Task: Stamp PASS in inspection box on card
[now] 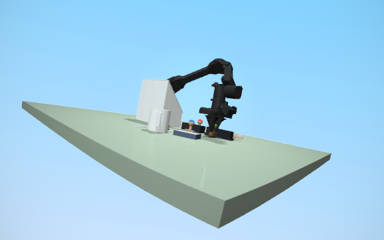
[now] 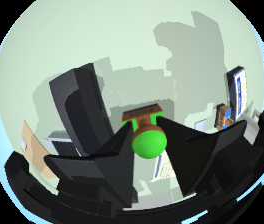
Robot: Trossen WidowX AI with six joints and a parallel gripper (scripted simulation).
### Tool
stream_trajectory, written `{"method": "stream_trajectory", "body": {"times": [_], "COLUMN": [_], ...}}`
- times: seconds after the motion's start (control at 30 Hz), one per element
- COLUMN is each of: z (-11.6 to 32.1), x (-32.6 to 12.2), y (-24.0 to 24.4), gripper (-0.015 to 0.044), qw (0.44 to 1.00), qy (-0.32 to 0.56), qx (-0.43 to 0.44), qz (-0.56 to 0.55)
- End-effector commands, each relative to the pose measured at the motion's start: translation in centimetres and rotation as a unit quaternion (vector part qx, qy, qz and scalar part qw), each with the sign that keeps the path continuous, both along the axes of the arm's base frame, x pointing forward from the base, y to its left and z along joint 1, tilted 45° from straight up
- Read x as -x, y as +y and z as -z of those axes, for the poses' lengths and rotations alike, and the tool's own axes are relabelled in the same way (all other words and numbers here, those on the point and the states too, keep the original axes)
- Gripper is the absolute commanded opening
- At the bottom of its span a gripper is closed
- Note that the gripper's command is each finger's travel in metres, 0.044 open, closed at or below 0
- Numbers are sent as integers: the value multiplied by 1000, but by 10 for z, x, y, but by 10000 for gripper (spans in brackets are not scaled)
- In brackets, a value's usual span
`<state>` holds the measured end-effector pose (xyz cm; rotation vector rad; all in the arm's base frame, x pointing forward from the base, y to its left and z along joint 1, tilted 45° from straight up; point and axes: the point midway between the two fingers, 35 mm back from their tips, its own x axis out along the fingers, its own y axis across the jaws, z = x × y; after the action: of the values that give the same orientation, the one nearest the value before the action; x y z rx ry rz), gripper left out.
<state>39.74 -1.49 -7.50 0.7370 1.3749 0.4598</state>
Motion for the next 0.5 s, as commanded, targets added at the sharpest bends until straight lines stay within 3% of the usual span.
{"method": "stream_trajectory", "body": {"times": [0.0,0.47], "z": [-1,-6], "x": [0,1], "y": [-1,-6], "gripper": [0,0], "qw": [1000,1000], "qy": [1,1], "qx": [2,2], "qz": [-1,-1]}}
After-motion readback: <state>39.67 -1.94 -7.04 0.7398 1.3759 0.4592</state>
